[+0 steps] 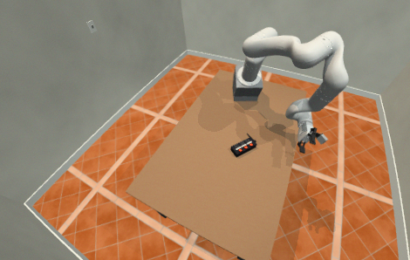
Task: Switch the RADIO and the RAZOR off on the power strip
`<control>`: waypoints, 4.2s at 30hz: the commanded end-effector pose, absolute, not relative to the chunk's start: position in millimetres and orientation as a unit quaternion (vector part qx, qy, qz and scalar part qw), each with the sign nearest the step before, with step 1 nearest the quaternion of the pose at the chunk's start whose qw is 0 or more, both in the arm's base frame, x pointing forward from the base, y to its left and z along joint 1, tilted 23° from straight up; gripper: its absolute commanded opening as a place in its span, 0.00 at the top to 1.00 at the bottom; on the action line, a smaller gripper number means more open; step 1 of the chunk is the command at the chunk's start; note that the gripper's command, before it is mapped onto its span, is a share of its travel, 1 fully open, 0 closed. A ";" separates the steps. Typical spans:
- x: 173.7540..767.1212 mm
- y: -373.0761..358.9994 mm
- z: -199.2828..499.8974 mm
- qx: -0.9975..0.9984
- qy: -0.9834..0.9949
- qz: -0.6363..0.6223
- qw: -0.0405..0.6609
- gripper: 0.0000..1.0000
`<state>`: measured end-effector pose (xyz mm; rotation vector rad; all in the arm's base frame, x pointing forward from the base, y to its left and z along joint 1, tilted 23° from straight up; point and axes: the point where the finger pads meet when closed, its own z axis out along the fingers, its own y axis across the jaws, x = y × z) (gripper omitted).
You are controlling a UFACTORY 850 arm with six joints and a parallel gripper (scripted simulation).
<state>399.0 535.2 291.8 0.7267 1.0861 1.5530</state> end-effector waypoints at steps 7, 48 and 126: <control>398.9 535.4 292.6 0.304 0.454 0.650 0.528 0.00; 403.5 536.4 290.3 0.304 0.463 0.644 0.527 1.00; 525.7 339.7 129.0 -0.367 0.912 0.031 0.180 1.00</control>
